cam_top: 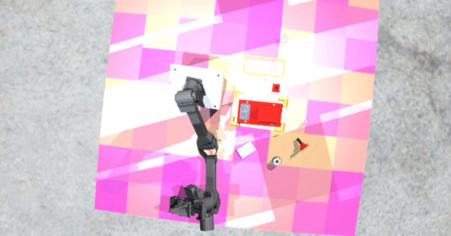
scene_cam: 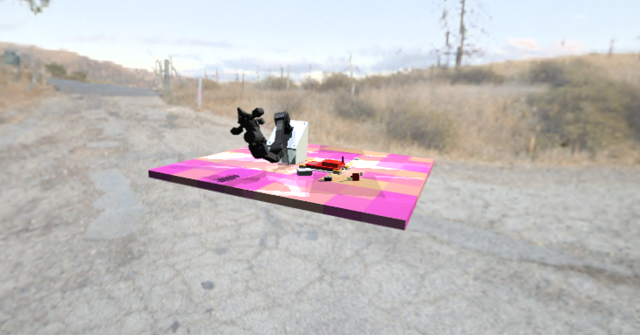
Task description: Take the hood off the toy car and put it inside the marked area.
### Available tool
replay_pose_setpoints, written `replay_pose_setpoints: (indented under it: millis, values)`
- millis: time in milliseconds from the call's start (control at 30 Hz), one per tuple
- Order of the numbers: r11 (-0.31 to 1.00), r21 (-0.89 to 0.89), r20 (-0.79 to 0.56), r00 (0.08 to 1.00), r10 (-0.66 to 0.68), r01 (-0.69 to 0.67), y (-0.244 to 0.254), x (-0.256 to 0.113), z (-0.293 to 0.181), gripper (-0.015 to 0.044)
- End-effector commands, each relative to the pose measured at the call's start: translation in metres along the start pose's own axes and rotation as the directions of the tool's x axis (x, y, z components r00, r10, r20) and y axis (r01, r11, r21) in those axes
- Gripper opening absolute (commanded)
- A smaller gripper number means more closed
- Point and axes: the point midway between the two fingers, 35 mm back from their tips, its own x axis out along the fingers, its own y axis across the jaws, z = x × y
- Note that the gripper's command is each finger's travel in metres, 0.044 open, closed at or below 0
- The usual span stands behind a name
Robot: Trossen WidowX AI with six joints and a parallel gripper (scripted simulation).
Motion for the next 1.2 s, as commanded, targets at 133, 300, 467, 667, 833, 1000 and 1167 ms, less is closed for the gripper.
replay_pose_setpoints:
  millis: [133,300,467,667,833,1000,1167]
  values:
    - [0.997,-0.067,0.08,0.996,0.038,-0.033,0.019,0.041,0.004,0.0131]
    - [0.971,-0.211,0.206,0.966,0.157,-0.113,0.039,0.092,0.017,0.0263]
    - [0.913,-0.378,0.343,0.892,0.294,-0.155,0.071,0.142,0.04,0.0394]
    - [0.821,-0.555,0.478,0.757,0.446,-0.133,0.114,0.183,0.074,0.044]
    - [0.778,-0.619,0.52,0.688,0.506,-0.105,0.131,0.193,0.089,0.044]
    - [0.716,-0.698,0.599,0.537,0.593,-0.013,0.173,0.209,0.12,0.044]
    - [0.67,-0.732,0.664,0.348,0.662,0.121,0.221,0.212,0.157,0.044]
